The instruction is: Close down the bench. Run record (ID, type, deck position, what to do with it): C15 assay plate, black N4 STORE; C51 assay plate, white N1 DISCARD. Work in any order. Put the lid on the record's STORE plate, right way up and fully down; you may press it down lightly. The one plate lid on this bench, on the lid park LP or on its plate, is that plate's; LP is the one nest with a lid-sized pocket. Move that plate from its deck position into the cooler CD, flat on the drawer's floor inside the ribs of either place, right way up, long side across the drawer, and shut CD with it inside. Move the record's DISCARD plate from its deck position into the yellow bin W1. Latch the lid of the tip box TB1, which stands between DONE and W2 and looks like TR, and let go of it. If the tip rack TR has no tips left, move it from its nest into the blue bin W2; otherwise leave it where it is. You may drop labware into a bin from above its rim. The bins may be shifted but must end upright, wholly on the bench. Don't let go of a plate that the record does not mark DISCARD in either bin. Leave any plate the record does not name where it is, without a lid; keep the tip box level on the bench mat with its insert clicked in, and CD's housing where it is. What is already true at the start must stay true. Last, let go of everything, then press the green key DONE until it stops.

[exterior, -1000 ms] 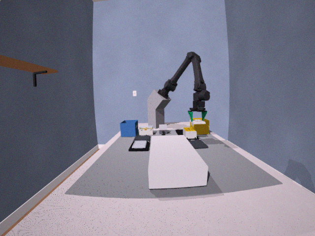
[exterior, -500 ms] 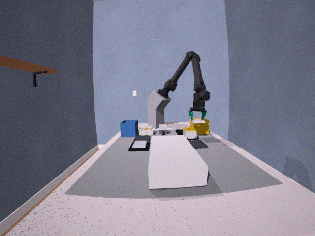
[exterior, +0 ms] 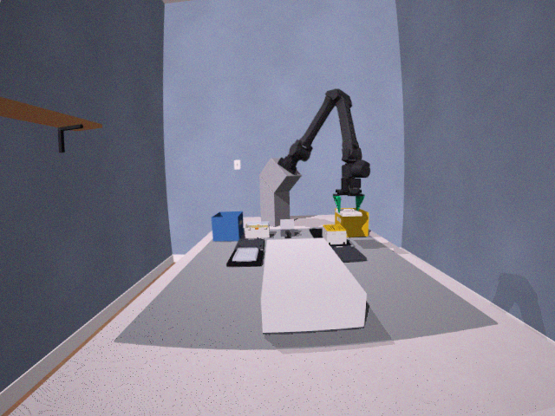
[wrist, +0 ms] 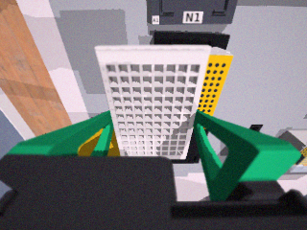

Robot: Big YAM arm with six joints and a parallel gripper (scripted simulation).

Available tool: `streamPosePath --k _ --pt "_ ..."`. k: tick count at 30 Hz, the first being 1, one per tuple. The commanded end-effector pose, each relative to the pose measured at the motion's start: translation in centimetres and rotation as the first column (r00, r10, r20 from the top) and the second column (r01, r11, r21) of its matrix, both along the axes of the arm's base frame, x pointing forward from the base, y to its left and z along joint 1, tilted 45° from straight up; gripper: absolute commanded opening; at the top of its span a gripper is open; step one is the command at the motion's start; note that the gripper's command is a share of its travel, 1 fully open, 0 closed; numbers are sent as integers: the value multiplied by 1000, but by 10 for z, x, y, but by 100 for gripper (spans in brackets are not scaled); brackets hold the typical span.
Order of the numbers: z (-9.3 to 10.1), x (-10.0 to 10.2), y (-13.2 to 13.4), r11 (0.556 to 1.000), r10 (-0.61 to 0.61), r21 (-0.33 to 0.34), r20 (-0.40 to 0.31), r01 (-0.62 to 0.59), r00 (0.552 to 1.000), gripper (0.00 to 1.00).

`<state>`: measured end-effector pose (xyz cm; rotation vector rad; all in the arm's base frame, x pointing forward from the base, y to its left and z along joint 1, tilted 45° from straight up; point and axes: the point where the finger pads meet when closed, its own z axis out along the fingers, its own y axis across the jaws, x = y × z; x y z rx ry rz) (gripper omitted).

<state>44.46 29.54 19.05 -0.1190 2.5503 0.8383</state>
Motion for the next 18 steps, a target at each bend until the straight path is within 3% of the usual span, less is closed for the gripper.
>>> streamPosePath --k 1,6,7,9,18 --pt "15 -9 8 1000 0 28 32 -1 999 0" --pt "13 -17 11 1000 0 29 32 -1 999 0" --pt "-6 -17 13 1000 0 11 1 0 1000 0" --pt "11 -24 13 1000 0 29 31 -1 1000 0" --pt "5 -46 21 1000 0 30 30 -1 1000 0"
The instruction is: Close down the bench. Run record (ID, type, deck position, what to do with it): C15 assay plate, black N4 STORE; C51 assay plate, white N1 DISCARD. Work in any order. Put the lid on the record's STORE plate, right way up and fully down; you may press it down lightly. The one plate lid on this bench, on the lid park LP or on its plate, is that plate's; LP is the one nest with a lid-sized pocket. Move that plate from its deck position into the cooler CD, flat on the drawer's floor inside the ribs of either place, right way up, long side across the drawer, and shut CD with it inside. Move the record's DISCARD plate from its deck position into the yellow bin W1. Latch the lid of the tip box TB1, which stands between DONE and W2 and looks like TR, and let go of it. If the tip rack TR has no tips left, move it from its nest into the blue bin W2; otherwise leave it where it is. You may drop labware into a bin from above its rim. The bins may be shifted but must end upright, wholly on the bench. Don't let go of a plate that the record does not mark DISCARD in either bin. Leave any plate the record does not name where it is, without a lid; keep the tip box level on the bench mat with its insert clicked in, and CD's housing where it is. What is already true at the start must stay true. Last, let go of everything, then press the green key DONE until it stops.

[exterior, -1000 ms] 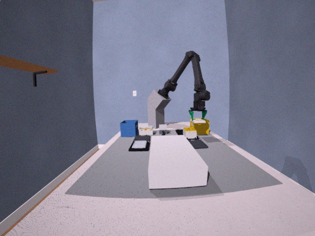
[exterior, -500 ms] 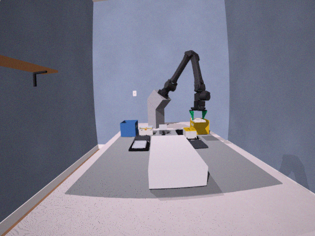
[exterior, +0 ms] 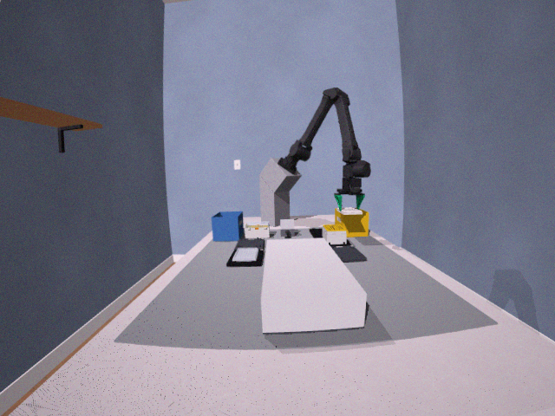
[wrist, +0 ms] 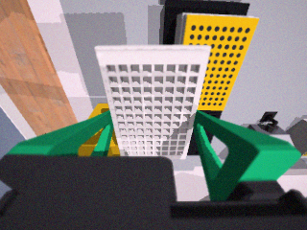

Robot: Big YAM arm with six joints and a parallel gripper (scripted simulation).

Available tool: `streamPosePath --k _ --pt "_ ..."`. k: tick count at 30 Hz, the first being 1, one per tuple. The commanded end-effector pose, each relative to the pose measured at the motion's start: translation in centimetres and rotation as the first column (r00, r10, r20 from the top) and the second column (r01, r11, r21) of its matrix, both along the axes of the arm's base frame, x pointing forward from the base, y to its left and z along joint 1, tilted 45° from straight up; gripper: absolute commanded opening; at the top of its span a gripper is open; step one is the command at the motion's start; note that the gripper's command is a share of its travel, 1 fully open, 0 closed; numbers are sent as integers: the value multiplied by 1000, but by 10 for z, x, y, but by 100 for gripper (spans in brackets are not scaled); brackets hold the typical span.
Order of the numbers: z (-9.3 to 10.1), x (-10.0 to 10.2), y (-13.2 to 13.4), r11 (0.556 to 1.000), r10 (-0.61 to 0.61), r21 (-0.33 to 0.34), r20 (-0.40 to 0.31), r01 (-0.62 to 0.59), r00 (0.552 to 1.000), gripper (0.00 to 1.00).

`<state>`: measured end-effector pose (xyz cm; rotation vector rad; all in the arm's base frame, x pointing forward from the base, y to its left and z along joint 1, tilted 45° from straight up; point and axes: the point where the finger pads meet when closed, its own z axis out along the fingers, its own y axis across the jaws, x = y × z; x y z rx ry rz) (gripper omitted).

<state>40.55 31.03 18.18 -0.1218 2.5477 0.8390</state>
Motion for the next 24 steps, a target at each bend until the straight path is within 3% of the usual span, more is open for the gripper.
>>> streamPosePath --k 1,5,6,8,22,23,24 --pt "13 -9 7 1000 -1 30 27 1 1000 0" --pt "11 -14 9 1000 -1 30 26 1 1000 0" --pt "-6 -15 11 1000 -1 11 -2 1 1000 0" --pt "9 -22 12 1000 -1 31 26 1 1000 0" --pt "1 -51 22 999 -1 32 23 1 1000 0" --pt "-14 -52 24 1000 -1 12 -2 1 1000 0" --pt "-7 -55 24 1000 -1 23 11 1 1000 0"
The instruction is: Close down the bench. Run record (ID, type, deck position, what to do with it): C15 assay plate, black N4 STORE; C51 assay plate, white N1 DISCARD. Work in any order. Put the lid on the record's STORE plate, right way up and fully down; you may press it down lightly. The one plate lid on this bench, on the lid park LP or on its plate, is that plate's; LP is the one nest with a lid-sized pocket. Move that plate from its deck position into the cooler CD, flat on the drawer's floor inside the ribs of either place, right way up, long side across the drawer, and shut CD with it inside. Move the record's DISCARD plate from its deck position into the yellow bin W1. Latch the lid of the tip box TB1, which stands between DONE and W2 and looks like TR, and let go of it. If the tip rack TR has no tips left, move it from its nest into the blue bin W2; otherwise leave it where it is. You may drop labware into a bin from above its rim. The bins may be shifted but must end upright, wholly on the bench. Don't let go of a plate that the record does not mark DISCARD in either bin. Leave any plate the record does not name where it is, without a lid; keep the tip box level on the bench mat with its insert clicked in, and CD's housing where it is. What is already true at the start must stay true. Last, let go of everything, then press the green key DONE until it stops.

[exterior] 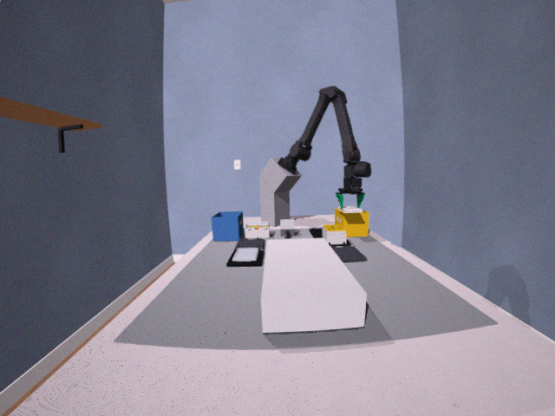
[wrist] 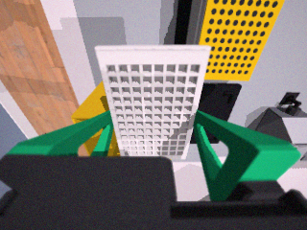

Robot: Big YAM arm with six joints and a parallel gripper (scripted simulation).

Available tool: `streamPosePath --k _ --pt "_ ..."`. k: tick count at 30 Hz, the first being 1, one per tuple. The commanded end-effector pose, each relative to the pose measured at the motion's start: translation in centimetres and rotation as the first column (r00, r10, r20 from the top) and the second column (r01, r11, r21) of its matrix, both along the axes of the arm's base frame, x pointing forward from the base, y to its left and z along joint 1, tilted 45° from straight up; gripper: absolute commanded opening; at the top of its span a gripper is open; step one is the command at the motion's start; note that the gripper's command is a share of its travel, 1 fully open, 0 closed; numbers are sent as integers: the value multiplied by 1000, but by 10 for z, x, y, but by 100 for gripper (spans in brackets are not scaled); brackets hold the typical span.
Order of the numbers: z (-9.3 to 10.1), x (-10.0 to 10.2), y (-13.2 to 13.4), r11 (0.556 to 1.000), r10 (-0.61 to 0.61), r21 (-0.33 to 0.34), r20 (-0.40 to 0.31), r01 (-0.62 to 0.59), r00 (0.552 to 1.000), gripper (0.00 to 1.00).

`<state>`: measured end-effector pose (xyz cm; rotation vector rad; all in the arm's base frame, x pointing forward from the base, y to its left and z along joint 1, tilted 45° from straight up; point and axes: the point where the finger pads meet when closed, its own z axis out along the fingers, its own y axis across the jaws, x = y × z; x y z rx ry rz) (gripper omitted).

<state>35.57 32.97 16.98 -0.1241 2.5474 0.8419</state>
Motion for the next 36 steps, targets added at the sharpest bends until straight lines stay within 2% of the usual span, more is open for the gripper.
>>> streamPosePath --k 1,13,15,16,18,26,32,33,36 --pt "11 -9 5 999 -4 32 23 3 1000 0" --pt "2 -38 16 999 -3 32 18 3 1000 0" --pt "2 -38 16 999 -3 32 18 3 1000 0" --pt "-4 -40 17 1000 -3 23 9 3 1000 0" --pt "1 -45 19 999 -3 34 19 3 1000 0" --pt "-8 -65 26 1000 -3 28 11 3 1000 0" --pt "-6 -75 29 999 -3 36 16 3 1000 0" --pt "-15 -77 30 1000 -3 21 4 3 1000 0" --pt "-9 -84 33 999 -3 36 15 3 1000 0"
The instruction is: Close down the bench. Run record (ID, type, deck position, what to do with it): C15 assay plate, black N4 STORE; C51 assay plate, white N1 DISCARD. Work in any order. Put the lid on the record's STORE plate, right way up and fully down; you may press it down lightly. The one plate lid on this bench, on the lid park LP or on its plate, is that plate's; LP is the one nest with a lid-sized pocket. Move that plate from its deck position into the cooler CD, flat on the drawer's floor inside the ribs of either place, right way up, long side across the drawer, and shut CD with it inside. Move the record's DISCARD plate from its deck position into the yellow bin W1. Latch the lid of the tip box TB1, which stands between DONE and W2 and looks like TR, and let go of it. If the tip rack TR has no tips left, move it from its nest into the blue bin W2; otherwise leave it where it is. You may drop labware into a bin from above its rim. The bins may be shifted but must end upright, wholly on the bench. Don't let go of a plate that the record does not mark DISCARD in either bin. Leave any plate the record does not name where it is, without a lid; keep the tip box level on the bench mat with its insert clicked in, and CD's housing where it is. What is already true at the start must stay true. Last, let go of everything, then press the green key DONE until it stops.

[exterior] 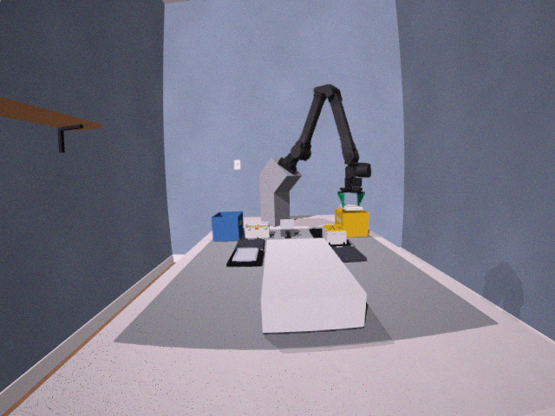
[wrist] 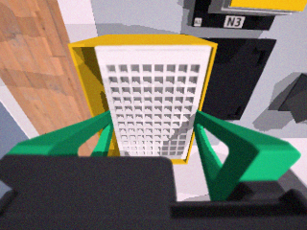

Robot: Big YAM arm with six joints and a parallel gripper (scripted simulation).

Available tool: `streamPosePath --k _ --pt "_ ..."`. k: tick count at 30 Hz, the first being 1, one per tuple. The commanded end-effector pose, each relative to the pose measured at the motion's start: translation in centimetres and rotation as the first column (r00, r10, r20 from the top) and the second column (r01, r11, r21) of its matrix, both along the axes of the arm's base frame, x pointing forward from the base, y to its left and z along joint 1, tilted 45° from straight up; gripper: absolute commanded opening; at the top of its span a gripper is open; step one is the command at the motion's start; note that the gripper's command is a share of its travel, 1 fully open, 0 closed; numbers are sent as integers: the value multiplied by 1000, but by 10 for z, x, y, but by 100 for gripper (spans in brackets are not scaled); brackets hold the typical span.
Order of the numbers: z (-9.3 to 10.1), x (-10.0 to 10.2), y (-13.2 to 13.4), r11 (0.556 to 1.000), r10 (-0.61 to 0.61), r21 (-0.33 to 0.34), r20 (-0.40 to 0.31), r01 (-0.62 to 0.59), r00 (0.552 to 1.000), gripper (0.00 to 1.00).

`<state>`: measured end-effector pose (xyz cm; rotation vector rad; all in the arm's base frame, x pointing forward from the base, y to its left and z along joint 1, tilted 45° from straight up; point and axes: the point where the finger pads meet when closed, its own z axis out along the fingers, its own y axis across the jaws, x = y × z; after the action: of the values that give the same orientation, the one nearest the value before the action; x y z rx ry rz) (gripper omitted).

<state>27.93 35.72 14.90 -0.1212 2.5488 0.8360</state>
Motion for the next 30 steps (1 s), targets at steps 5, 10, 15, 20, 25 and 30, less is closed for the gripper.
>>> streamPosePath --k 5,10,15,20,25,30 --pt "4 -20 10 999 0 32 7 0 1000 0" --pt "2 -28 12 999 1 32 6 -1 1000 0" --pt "4 -22 12 1000 -1 24 8 1 1000 0" --pt "4 -22 12 1000 -1 24 8 1 1000 0" --pt "4 -22 12 1000 -1 24 8 1 1000 0" --pt "4 -22 12 1000 -1 24 8 1 1000 100"
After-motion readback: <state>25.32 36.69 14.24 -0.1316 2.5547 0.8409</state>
